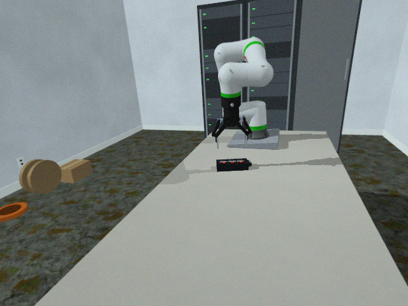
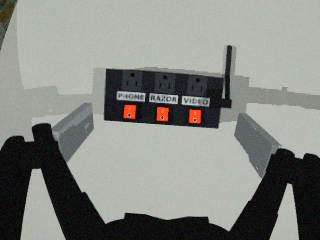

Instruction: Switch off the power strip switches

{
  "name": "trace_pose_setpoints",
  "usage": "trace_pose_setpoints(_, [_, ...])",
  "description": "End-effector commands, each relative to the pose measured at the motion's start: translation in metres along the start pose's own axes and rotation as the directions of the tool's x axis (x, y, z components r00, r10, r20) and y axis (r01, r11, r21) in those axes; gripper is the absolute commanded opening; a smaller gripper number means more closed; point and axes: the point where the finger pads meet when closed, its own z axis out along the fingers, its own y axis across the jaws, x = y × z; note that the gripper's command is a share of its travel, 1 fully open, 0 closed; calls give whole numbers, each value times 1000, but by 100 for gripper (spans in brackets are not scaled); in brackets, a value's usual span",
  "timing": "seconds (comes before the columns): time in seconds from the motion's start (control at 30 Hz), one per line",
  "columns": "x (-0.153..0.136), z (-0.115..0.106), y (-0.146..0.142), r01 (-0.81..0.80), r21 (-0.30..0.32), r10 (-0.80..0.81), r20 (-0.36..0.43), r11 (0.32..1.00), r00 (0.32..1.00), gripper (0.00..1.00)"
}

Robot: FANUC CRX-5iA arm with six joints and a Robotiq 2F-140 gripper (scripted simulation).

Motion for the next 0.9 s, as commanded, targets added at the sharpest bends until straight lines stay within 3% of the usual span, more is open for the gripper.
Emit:
trace_pose_setpoints(0.0, [-12,5,0,-140,-20,141,9,990,990,100])
trace_pose_setpoints(0.87, [-17,7,0,-197,-30,197,12,980,980,100])
